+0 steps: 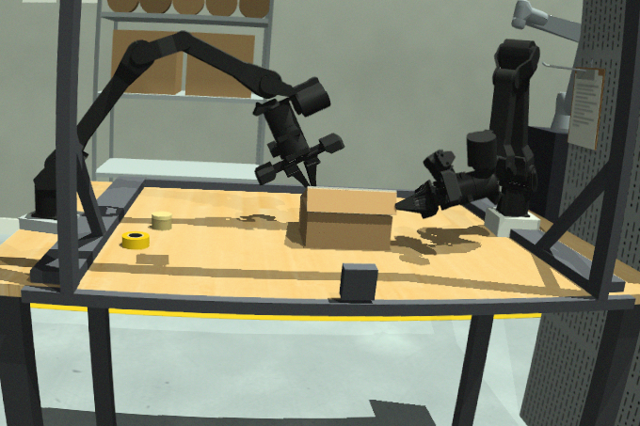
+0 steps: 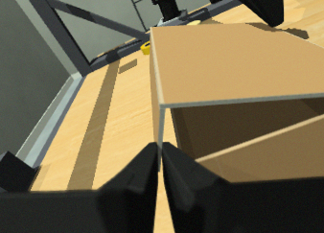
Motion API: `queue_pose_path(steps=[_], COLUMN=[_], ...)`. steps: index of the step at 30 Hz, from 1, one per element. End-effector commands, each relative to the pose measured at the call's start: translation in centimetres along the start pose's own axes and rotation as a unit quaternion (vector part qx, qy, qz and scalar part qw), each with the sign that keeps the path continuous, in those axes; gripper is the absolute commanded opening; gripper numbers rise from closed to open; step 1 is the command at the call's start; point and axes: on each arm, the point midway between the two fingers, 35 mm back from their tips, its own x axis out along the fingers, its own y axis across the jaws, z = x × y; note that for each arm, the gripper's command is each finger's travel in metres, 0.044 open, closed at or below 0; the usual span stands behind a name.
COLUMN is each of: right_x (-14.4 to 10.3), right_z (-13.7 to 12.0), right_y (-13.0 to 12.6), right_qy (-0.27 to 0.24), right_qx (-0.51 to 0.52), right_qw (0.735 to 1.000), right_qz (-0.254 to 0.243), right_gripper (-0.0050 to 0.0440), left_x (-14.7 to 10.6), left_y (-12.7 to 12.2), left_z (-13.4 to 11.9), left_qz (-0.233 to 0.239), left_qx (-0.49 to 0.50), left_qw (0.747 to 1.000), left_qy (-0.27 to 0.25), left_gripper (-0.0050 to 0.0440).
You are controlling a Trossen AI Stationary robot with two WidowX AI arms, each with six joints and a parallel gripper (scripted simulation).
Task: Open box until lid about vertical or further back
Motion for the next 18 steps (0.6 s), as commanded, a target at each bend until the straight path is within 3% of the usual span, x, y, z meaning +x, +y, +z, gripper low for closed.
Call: queue_pose_path(steps=[1, 18], right_x=[-0.2, -0.4], right_z=[0.9, 2.5], right_y=[0.8, 1.1], right_qy=[-0.004, -0.006], right_qx=[0.004, 0.006], right_qw=[1.000, 1.000], right_qz=[0.012, 0.013], right_gripper=[0.0009, 0.0009], left_x=[-0.2, -0.2], left_y=[0.0, 0.0], left_z=[0.1, 0.1], left_qz=[0.001, 0.001], left_qx=[-0.002, -0.002], left_qw=[1.000, 1.000], left_qy=[-0.001, -0.001], left_gripper=[-0.0050, -0.0050])
